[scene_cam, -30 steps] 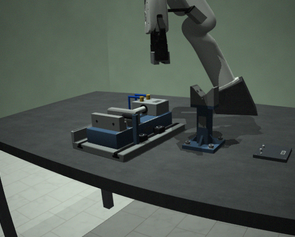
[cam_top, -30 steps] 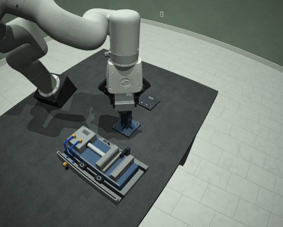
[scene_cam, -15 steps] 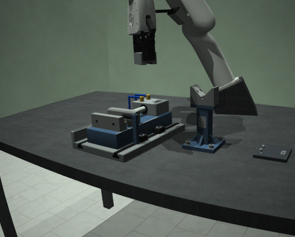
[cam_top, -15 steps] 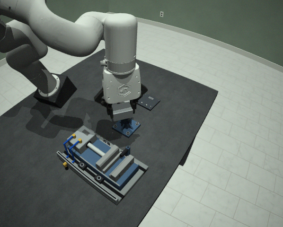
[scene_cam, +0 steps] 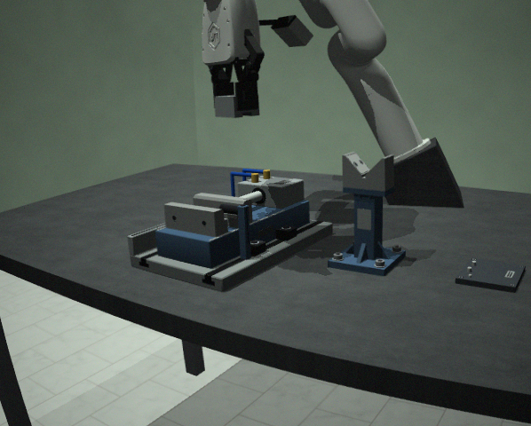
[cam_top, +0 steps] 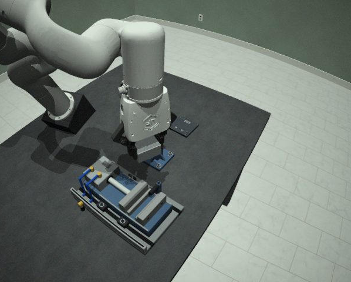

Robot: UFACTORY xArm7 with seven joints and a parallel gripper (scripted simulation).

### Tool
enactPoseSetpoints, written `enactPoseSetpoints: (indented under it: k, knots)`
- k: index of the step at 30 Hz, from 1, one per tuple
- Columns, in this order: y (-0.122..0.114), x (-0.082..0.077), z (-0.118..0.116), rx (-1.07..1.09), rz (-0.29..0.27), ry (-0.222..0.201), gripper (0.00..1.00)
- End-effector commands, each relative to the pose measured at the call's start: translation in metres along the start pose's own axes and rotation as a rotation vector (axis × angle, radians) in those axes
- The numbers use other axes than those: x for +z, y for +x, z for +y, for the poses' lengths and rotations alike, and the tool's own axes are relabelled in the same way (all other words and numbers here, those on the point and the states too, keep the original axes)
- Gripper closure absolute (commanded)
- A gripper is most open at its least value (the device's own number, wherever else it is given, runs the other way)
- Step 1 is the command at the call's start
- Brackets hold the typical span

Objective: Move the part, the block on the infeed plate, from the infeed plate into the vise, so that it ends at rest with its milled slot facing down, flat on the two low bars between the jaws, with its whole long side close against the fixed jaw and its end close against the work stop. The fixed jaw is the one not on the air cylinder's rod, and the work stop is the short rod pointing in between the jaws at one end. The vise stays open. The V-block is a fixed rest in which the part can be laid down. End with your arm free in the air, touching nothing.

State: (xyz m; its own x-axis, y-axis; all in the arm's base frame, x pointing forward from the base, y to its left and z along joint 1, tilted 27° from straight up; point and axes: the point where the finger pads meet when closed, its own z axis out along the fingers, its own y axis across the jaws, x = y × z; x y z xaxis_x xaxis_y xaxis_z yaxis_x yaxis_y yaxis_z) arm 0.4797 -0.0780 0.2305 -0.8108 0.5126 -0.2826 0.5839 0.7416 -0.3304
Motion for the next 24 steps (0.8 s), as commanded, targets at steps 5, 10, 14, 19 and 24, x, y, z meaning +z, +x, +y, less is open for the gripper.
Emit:
enactPoseSetpoints:
  k: [5, 10, 14, 19, 24]
  knots:
    - [-0.015, -0.002, -0.015, -0.125, -0.006, -0.003, 1.0]
    - [-0.019, -0.002, -0.02, -0.162, -0.006, -0.002, 1.0]
    - [-0.024, -0.002, -0.027, -0.206, -0.007, 0.0, 1.0]
    - [-0.029, -0.002, -0.034, -0.256, -0.008, 0.002, 1.0]
    - [-0.032, -0.002, -0.037, -0.282, -0.008, 0.003, 1.0]
